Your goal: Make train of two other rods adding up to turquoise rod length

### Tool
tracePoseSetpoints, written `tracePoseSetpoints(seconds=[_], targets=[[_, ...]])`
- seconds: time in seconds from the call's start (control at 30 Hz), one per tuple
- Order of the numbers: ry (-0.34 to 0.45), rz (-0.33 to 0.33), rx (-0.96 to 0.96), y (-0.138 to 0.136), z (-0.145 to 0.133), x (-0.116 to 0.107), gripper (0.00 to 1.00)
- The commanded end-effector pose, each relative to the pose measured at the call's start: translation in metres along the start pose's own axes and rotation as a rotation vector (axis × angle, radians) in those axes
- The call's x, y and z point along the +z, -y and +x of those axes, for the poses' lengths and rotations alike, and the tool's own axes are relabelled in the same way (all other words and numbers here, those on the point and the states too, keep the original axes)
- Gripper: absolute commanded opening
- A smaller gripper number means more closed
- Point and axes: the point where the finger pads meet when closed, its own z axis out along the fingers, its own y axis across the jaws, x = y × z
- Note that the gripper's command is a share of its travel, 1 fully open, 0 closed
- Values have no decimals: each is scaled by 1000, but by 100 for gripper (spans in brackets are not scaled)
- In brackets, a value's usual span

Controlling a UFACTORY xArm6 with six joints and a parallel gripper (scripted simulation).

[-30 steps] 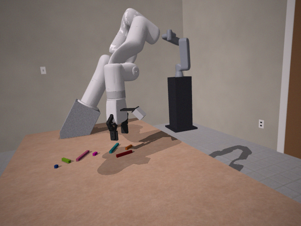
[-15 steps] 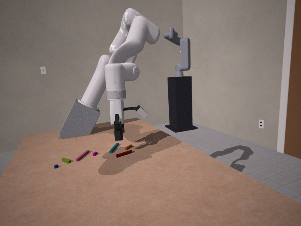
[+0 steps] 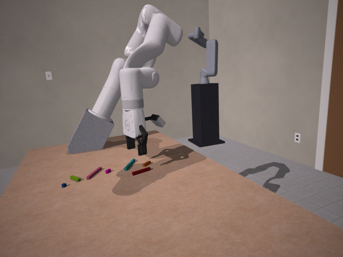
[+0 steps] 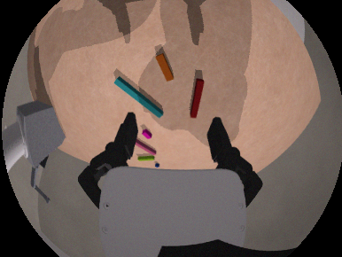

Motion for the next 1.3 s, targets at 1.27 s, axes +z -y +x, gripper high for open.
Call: tracePoseSetpoints(seconds=[1.27], targets=[[6, -17, -1574, -2, 0, -2, 100]])
